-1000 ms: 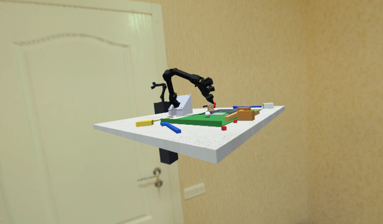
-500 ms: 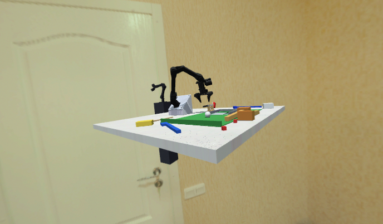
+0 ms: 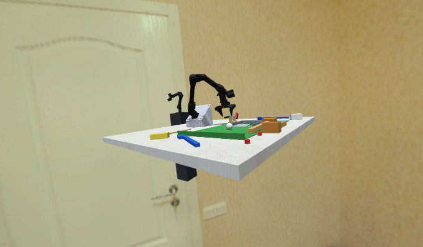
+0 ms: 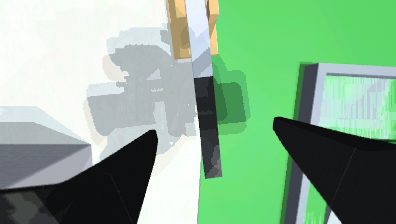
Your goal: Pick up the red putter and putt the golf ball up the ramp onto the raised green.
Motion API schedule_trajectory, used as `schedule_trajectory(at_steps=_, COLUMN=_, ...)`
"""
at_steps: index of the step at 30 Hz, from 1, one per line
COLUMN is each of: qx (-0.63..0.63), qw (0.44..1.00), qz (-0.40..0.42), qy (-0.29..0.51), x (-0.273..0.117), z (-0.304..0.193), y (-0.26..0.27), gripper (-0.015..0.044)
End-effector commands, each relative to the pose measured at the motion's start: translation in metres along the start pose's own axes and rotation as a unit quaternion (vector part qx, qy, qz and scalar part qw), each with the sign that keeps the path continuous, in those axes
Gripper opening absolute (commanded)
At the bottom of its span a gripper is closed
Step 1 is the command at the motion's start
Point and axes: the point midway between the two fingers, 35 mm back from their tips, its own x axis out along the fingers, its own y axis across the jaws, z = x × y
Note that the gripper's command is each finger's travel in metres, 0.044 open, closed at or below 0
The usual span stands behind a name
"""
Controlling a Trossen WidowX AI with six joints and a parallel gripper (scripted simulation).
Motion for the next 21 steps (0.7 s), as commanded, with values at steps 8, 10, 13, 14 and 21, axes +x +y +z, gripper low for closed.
schedule_trajectory(at_steps=8, qx=-0.003, qw=1.0, qz=0.008, qy=0.007, x=0.02, z=-0.008, y=0.004, gripper=0.044)
schedule_trajectory(at_steps=10, qx=-0.003, qw=1.0, qz=0.008, qy=0.007, x=0.022, z=-0.008, y=0.004, gripper=0.044)
schedule_trajectory(at_steps=13, qx=-0.003, qw=1.0, qz=0.008, qy=0.007, x=0.027, z=-0.01, y=0.004, gripper=0.044)
schedule_trajectory(at_steps=14, qx=-0.003, qw=1.0, qz=0.008, qy=0.007, x=0.028, z=-0.01, y=0.004, gripper=0.044)
schedule_trajectory(at_steps=21, qx=-0.003, qw=1.0, qz=0.008, qy=0.008, x=0.039, z=-0.013, y=0.004, gripper=0.044)
